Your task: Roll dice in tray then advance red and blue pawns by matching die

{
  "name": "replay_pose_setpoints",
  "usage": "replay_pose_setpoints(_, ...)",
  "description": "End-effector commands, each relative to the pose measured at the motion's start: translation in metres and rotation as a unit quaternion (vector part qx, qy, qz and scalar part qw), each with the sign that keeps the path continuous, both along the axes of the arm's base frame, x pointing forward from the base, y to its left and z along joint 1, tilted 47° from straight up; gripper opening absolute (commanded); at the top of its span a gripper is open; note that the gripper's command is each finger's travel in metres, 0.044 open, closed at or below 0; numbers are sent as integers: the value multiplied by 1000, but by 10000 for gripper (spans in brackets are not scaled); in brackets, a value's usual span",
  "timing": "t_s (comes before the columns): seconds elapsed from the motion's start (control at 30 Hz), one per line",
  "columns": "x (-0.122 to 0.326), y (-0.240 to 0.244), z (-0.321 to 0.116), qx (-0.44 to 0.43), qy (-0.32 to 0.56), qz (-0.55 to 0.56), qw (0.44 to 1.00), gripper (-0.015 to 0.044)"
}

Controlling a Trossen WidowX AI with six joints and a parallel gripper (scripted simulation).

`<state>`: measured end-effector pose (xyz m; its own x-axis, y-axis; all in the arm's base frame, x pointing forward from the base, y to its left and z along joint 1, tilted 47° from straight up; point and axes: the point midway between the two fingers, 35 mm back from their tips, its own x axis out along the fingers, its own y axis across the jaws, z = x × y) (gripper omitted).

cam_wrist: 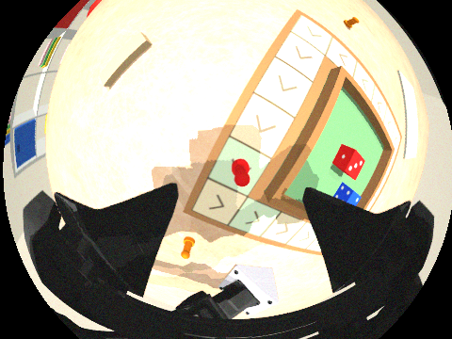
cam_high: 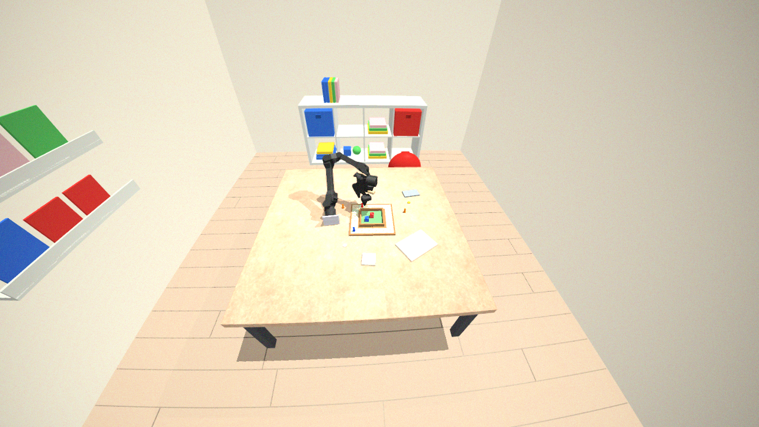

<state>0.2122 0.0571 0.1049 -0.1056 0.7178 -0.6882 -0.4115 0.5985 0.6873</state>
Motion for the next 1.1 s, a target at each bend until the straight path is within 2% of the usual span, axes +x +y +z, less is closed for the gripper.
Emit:
replay_pose_setpoints(0.0, 1, -8, 8, 0, -2, 2, 1000, 440)
replay_pose_setpoints(0.07, 3, -17, 0, -4, -3, 1, 1000, 387)
replay_pose_setpoints(0.3, -5, -113, -78, -23, -10, 4, 1000, 204)
replay_pose_setpoints(0.53, -49, -175, -147, -5, -16, 16, 1000, 200)
replay_pose_setpoints(1.07, -51, -161, -158, -4, -16, 16, 1000, 200)
